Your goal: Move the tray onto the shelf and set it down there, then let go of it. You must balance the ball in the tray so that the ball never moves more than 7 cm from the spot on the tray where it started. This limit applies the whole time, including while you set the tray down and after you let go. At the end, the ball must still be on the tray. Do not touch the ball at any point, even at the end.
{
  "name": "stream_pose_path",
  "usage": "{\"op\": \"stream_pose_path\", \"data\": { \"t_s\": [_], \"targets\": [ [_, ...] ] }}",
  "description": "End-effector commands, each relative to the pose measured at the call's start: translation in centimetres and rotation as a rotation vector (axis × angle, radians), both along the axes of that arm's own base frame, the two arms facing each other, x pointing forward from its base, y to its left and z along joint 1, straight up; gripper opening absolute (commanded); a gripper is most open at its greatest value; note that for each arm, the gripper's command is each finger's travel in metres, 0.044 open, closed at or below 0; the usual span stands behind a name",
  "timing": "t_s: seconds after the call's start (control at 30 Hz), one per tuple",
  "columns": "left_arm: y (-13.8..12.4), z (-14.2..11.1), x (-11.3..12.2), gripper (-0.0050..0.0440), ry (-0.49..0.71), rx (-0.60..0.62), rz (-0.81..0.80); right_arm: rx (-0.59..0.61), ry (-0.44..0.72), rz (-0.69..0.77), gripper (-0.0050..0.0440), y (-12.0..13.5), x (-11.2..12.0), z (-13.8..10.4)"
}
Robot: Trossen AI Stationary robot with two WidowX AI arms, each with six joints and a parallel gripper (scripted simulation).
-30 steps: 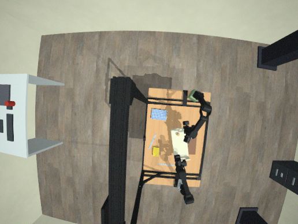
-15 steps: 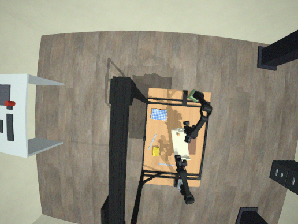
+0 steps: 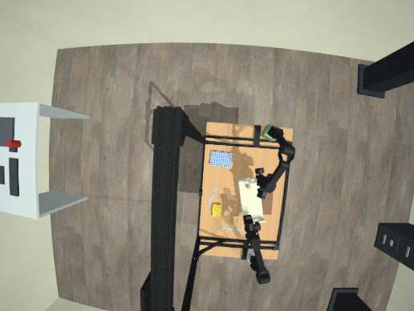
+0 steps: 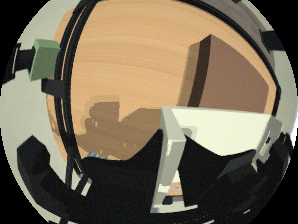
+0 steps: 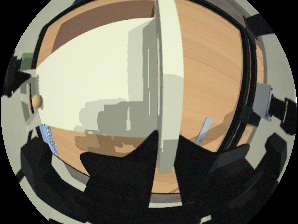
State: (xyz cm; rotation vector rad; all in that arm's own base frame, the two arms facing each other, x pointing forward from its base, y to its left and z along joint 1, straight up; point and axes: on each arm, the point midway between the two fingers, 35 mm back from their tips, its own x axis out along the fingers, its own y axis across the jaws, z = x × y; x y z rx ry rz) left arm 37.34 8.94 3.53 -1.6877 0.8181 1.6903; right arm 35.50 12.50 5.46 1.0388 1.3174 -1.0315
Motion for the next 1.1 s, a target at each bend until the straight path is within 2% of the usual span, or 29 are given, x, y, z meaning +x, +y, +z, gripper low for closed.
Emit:
{"op": "stream_pose_path", "data": {
  "t_s": [0.0, 0.07, 0.47, 0.63, 1.07],
  "targets": [
    [0.2, 0.4, -0.1, 0.002, -0.002, 0.008, 0.001, -0.01, -0.004, 0.001, 0.002, -0.3, 0.0, 0.3],
    [0.2, 0.5, -0.1, 0.002, 0.009, 0.029, 0.001, -0.034, -0.004, 0.001, 0.002, -0.3, 0.0, 0.2],
    [0.7, 0.3, -0.3, 0.002, -0.015, -0.019, 0.001, 0.021, -0.003, 0.001, 0.002, -0.8, 0.0, 0.3],
    [0.8, 0.5, -0.4, 0.002, 0.008, 0.029, 0.001, -0.033, -0.004, 0.001, 0.002, -0.9, 0.0, 0.2],
    [1.2, 0.3, -0.6, 0.002, -0.012, -0.011, 0.001, 0.011, -0.003, 0.001, 0.002, -1.4, 0.0, 0.3]
  ]
}}
